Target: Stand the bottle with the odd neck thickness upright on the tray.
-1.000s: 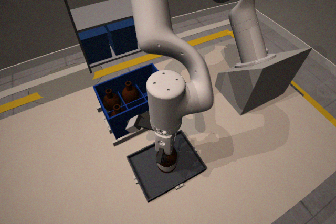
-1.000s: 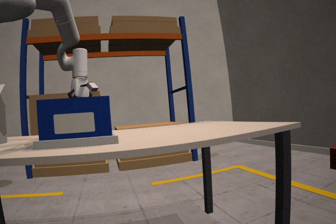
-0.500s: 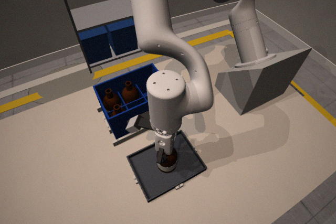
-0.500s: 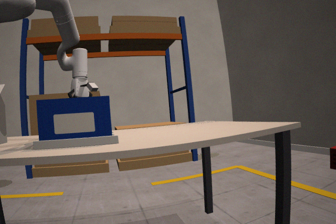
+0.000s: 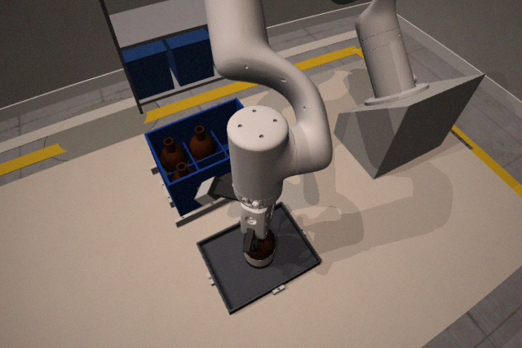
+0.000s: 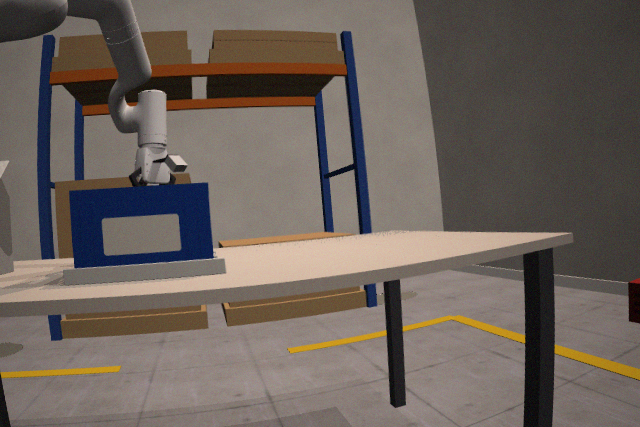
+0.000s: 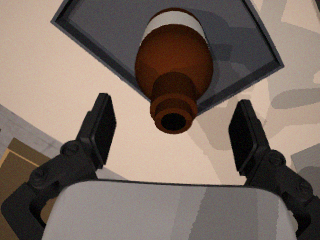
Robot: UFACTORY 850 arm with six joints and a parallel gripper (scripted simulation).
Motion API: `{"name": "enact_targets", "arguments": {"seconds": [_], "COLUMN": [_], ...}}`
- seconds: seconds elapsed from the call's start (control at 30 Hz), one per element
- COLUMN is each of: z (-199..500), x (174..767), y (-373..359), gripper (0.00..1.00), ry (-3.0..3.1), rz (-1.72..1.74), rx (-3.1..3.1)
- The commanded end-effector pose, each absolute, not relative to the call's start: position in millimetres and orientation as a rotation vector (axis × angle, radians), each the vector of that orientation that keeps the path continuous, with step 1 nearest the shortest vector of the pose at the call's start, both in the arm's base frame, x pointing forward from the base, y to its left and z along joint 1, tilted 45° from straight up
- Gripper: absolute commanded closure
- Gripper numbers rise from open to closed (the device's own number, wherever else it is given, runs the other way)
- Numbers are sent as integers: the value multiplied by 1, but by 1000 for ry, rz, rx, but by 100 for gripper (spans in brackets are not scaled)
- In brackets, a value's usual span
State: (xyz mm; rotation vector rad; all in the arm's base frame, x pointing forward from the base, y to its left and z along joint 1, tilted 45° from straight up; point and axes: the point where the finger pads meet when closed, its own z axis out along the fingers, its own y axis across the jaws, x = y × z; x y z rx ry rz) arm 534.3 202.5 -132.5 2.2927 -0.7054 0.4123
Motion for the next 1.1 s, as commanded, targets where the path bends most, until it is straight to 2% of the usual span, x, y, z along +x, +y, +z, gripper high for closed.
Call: {"name": "enact_targets", "arguments": {"seconds": [0.0,1.07], "z": [-130,-83], "x": [535,528], "y": [205,252], "gripper": [0,0], "ry": [-706,-706], "rz": [414,414], "rx": [2294,2294]}}
